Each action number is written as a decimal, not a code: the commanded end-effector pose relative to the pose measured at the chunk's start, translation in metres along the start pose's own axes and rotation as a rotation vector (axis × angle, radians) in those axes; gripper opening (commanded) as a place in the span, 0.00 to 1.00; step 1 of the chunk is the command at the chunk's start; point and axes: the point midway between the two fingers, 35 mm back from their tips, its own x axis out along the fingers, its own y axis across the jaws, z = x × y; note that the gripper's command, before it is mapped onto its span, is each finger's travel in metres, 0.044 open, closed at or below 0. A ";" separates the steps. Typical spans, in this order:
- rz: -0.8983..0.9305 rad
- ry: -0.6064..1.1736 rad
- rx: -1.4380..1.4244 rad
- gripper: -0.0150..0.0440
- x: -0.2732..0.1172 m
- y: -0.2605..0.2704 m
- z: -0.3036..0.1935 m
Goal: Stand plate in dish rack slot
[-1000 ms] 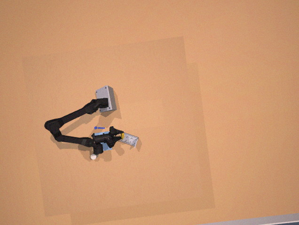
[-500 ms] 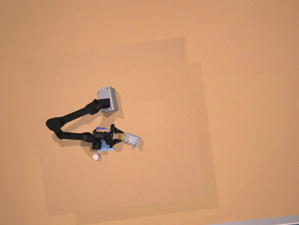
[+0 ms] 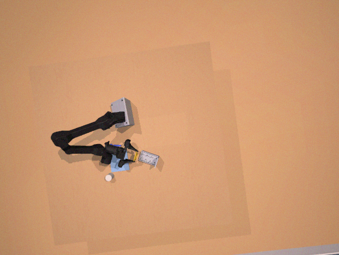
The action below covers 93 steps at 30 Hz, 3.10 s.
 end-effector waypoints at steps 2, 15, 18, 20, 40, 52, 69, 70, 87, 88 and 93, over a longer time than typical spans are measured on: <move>-0.024 -0.018 -0.046 0.25 -0.003 -0.001 0.000; -0.020 -0.013 -0.036 0.25 0.013 0.001 0.002; -0.020 -0.013 -0.036 0.25 0.013 0.001 0.002; -0.020 -0.014 -0.039 0.25 0.016 0.001 0.002; -0.020 -0.020 -0.049 0.25 0.043 0.003 0.005; -0.018 -0.024 -0.056 0.25 0.056 0.003 -0.015; -0.015 -0.017 -0.052 0.43 0.056 0.004 -0.012; -0.015 -0.017 -0.052 0.48 0.056 0.004 -0.012; -0.014 -0.016 -0.052 0.93 0.056 0.004 -0.010; -0.013 -0.014 -0.053 0.93 0.055 0.003 -0.004; -0.012 -0.006 -0.054 0.93 0.051 0.000 0.054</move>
